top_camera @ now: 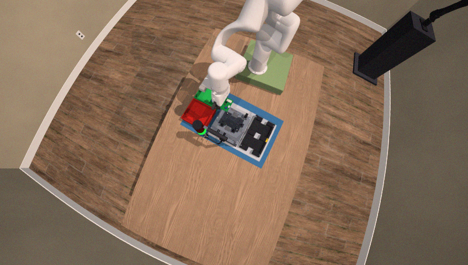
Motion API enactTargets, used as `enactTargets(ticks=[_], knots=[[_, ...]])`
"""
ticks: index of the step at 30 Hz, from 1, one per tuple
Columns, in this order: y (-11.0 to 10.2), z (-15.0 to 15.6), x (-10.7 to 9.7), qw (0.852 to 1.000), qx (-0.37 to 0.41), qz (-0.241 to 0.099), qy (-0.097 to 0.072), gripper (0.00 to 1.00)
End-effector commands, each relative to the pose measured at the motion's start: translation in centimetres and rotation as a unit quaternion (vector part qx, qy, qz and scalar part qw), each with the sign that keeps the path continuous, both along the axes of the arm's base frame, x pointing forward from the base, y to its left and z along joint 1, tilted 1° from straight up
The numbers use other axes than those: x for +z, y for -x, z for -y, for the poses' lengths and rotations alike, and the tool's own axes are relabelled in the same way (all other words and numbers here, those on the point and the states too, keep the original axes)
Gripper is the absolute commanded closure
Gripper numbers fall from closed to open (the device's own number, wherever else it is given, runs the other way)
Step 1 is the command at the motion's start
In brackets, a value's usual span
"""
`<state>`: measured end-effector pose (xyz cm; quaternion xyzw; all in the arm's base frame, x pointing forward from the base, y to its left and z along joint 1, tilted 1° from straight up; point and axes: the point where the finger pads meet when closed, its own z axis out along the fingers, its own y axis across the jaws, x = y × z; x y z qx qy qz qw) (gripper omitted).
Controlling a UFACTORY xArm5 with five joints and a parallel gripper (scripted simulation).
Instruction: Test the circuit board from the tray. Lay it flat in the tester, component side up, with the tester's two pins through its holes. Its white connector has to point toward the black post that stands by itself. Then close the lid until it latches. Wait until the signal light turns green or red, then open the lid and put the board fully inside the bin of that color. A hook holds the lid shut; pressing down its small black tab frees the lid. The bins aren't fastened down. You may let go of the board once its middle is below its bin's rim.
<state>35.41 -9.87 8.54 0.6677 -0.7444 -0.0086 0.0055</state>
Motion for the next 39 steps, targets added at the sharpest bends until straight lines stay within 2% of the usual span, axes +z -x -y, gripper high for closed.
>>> enactTargets(ticks=[1, 6, 19, 39], knots=[[2.0, 3.5, -0.9, 1.000, 0.002, 0.004, 0.000, 0.21], [3.7, 6.0, -1.8, 1.000, 0.002, 0.004, 0.000, 0.21], [6.2, 9.8, -3.1, 1.000, 0.002, 0.004, -0.001, 0.21], [6.6, 10.3, -3.3, 1.000, 0.002, 0.004, -0.002, 0.21]])
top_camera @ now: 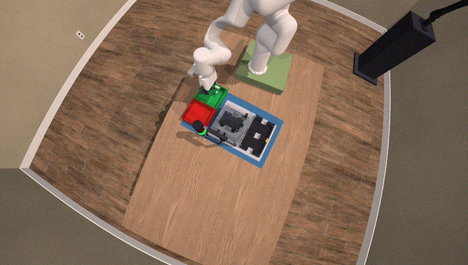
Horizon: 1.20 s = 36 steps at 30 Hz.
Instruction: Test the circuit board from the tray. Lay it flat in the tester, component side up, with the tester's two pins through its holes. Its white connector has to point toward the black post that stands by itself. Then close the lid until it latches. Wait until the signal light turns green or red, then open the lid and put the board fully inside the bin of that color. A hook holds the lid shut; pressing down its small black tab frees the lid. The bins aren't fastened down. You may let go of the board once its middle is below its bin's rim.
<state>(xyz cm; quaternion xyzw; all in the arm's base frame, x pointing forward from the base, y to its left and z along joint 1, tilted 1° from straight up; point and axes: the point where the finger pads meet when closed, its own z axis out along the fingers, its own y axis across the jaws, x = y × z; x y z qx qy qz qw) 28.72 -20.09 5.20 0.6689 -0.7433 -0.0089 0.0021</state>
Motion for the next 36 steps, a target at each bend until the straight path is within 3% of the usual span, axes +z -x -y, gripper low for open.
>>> enactTargets(ticks=[1, 20, 36], knots=[[-0.1, 0.1, 0.0, 1.000, 0.000, 0.001, 0.001, 0.21], [-0.1, 0.1, -2.5, 1.000, 0.000, 0.001, 0.001, 0.21], [0.0, 0.1, -7.3, 1.000, 0.000, 0.001, 0.001, 0.21]])
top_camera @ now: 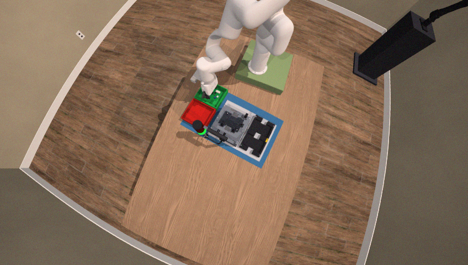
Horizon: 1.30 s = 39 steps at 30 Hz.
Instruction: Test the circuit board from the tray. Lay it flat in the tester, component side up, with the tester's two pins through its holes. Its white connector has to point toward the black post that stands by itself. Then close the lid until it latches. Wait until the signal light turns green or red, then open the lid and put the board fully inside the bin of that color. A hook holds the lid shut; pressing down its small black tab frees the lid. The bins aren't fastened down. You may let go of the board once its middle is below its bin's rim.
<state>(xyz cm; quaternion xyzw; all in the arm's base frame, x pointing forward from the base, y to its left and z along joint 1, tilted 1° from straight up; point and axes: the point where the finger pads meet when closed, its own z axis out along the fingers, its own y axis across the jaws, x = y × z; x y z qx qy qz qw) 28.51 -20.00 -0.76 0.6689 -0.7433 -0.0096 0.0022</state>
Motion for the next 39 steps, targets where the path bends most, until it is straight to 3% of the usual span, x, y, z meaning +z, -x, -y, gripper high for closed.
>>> enactTargets(ticks=[1, 13, 39], knots=[[-0.2, 0.2, -1.3, 1.000, 0.000, 0.002, 0.001, 0.21], [-0.2, 0.2, -3.3, 1.000, 0.000, 0.002, 0.001, 0.21], [-0.2, 0.2, -3.6, 1.000, 0.000, 0.002, 0.001, 0.21]])
